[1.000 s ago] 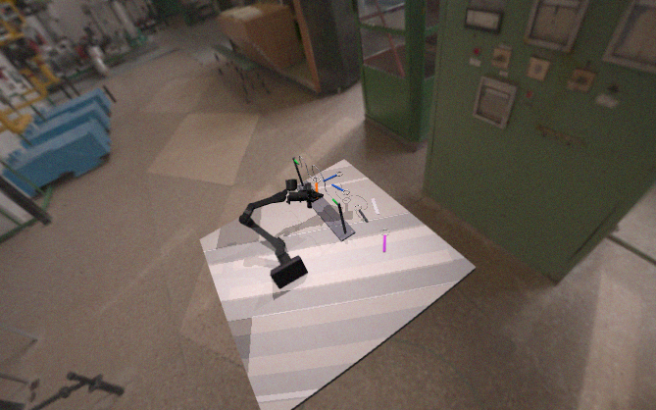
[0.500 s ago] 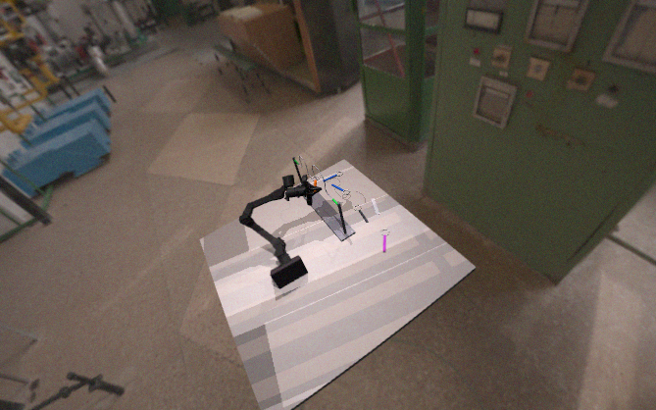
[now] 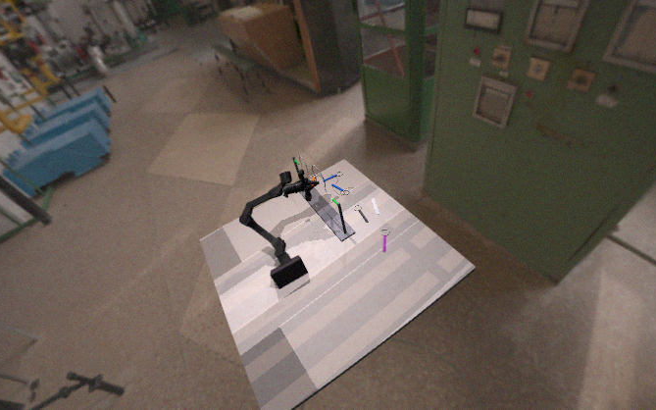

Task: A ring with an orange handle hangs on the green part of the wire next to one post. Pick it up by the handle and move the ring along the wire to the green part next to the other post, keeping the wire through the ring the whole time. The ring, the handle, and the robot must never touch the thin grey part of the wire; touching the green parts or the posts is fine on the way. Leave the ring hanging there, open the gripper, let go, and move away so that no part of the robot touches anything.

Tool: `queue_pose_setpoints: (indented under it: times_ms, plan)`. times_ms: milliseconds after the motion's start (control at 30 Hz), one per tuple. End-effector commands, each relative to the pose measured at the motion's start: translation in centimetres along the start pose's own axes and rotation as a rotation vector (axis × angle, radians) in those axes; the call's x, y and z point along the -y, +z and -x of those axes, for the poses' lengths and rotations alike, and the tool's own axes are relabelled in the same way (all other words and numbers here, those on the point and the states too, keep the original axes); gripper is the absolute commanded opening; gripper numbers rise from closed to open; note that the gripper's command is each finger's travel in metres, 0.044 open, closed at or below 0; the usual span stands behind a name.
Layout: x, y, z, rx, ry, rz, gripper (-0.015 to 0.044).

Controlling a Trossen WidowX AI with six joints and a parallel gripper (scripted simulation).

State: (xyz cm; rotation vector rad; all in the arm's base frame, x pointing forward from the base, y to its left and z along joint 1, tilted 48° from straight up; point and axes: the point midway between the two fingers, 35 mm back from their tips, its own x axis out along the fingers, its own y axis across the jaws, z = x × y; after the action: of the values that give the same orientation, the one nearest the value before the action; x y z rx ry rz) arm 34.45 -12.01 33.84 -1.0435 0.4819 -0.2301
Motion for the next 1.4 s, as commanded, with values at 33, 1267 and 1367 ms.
queue_pose_setpoints:
  times_ms: [33, 1267, 1367]
  plan:
    - [0.6, -0.1, 0.0, -0.008, -0.007, 0.016, -0.0150]
    - [-0.2, 0.2, 0.0, 0.033, 0.190, -0.338, -0.0150]
    - [-0.3, 0.3, 0.0, 0.038, 0.210, -0.374, -0.0150]
